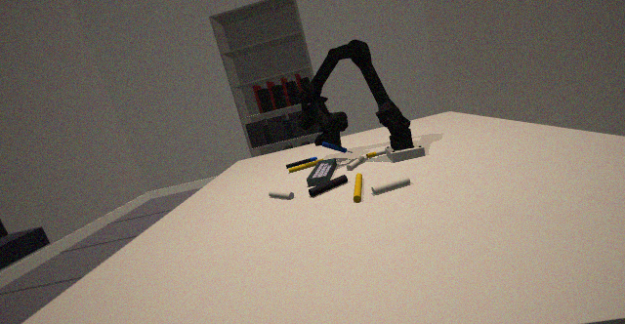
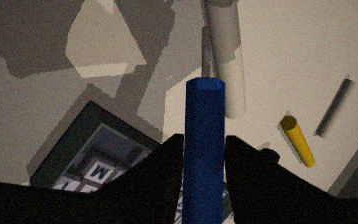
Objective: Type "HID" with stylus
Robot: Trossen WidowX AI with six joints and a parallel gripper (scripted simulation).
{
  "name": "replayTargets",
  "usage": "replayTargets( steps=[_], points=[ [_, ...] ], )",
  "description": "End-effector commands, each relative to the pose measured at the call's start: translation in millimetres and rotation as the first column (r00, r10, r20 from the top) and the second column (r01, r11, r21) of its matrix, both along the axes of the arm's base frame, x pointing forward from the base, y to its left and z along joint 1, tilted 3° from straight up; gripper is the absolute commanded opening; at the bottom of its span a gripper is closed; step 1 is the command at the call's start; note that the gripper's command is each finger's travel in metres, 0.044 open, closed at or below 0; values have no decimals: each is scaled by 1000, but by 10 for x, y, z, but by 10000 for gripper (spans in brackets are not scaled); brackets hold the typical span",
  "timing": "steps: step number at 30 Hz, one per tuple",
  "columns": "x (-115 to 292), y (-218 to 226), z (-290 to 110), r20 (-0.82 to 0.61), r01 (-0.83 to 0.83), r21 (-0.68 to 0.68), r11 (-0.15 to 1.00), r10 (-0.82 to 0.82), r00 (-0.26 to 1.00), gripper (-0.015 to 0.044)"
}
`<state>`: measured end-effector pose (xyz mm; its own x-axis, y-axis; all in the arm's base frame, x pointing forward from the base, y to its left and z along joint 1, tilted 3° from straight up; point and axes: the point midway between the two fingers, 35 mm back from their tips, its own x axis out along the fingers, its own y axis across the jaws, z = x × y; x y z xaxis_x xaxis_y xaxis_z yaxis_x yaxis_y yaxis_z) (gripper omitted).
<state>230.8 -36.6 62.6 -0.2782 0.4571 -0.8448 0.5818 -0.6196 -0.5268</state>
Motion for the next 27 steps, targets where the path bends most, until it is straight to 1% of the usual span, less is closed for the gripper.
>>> replayTargets(
  steps=[1,7,13,18,23,25,27],
  points=[
    [28,101,30,90,-70,98,993,61,994,0],
    [102,247,108,266,-198,220,955,137,954,0],
    [180,377,205,455,-331,294,897,173,873,0],
    [248,472,299,610,-439,315,841,175,773,0],
    [316,554,404,750,-539,300,787,154,643,0],
    [334,573,434,783,-562,290,774,146,604,0],
    [336,575,437,787,-565,289,773,144,600,0]
  ],
)
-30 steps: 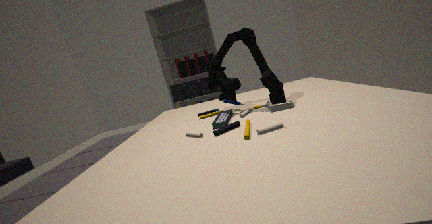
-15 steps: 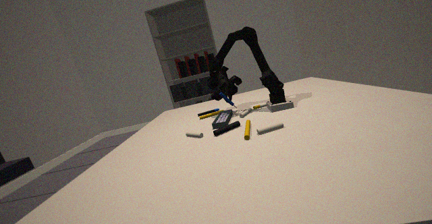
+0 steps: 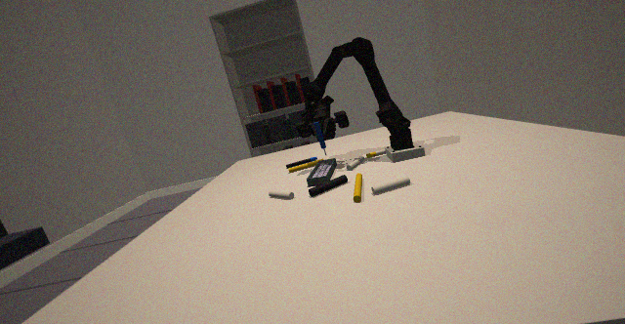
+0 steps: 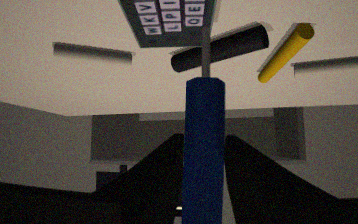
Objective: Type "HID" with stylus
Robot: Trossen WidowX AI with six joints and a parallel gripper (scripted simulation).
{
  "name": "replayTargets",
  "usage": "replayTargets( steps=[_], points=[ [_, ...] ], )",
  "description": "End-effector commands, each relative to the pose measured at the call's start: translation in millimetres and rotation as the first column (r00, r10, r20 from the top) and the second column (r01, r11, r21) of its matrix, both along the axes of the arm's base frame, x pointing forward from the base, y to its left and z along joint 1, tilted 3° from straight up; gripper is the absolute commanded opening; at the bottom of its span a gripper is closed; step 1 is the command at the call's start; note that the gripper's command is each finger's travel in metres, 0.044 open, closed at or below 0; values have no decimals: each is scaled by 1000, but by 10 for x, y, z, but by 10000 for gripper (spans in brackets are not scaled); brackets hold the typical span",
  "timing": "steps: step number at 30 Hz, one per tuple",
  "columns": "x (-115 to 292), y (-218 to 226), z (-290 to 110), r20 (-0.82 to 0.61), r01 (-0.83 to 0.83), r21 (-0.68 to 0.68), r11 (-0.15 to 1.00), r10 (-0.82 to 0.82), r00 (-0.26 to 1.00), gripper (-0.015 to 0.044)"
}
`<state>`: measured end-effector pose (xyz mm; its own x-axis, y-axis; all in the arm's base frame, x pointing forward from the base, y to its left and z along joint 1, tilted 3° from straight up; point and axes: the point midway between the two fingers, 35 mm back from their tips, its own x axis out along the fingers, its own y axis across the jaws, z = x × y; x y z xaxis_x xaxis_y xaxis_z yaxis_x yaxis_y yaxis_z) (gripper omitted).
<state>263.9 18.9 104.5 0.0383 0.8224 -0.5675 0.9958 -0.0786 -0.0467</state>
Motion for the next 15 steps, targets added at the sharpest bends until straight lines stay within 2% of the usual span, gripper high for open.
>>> replayTargets(
  steps=[1,11,15],
  points=[
    [5,20,18,41,-10,22,1000,9,999,0],
    [3,-3,-317,40,-10,22,1000,9,999,0],
    [2,-4,-328,40,-10,22,1000,9,999,0]
  ],
)
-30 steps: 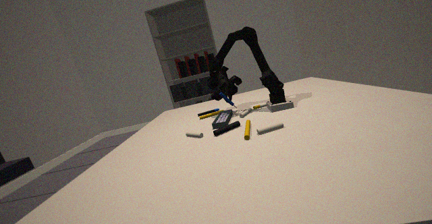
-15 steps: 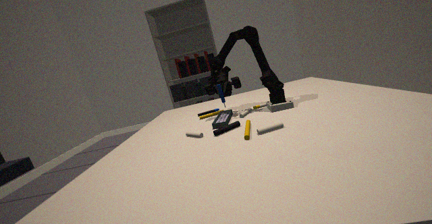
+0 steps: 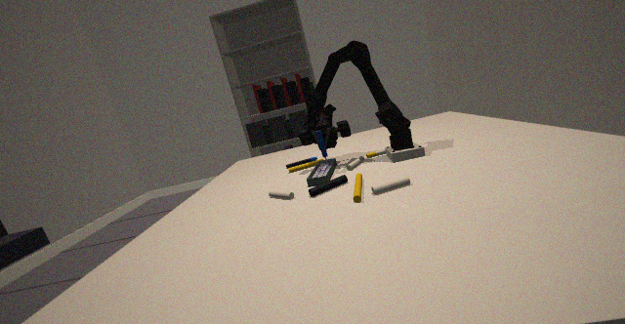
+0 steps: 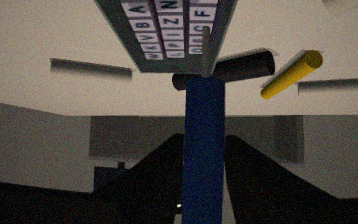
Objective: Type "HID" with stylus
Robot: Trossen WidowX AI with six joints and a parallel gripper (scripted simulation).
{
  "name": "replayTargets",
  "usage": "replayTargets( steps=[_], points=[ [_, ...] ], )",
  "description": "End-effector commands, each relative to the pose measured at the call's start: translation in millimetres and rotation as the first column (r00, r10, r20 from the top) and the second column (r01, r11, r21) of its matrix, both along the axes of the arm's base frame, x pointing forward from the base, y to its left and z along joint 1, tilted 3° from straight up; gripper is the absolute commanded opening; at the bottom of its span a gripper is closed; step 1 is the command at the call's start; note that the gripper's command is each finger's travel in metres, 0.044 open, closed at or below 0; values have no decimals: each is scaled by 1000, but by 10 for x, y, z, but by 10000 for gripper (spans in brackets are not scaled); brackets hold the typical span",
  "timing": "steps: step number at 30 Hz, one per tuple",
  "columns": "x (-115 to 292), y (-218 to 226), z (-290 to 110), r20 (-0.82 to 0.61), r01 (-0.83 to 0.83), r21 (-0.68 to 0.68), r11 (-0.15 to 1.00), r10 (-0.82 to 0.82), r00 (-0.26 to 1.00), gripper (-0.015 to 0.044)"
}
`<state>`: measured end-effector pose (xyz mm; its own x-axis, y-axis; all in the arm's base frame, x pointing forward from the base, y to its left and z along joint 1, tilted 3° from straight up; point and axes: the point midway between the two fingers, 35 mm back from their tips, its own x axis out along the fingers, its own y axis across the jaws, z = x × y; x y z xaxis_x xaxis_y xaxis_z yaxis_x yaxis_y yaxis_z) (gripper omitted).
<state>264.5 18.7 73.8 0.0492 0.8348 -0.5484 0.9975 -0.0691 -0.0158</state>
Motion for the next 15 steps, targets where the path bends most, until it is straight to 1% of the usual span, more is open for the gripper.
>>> replayTargets(
  steps=[1,3,15],
  points=[
    [-2,-1,-31,8,0,1,1000,0,1000,26],
    [-2,-1,-40,8,0,1,1000,0,1000,79],
    [-2,-4,-86,8,0,1,1000,0,1000,81]
  ],
)
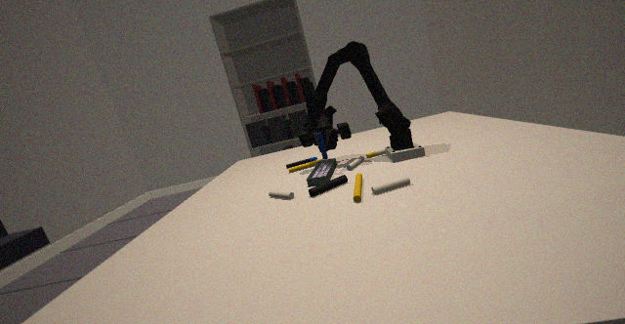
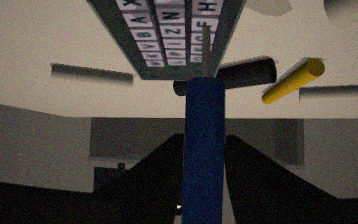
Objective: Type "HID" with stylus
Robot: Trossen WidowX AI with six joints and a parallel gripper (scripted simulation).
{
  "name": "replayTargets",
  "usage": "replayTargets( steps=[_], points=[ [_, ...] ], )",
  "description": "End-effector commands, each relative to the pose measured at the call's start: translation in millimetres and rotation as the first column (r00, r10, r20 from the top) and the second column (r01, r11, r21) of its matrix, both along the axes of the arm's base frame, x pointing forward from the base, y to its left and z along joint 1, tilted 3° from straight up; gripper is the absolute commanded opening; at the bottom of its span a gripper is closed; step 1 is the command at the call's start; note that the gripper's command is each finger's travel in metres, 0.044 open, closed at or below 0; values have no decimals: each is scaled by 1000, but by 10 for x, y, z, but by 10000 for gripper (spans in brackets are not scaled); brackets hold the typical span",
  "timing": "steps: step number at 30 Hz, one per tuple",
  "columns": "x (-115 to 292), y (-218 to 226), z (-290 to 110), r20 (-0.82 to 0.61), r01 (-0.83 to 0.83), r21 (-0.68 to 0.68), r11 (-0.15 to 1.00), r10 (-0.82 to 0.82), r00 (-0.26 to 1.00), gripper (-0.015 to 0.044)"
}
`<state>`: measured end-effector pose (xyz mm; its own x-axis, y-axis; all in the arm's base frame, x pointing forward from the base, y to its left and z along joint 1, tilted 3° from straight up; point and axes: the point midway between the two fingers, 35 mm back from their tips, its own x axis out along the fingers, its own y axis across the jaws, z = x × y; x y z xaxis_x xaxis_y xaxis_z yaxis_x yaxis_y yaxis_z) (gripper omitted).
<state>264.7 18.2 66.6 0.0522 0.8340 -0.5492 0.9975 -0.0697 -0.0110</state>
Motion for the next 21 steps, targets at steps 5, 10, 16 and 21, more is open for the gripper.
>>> replayTargets(
  steps=[5,10,16,21],
  points=[
    [-5,-1,-52,3,-1,2,1000,1,1000,81],
    [-5,-2,-72,3,-1,2,1000,1,1000,81],
    [-5,-3,-99,3,-1,2,1000,1,1000,81],
    [-6,-4,-122,3,-1,2,1000,1,1000,81]
  ],
)
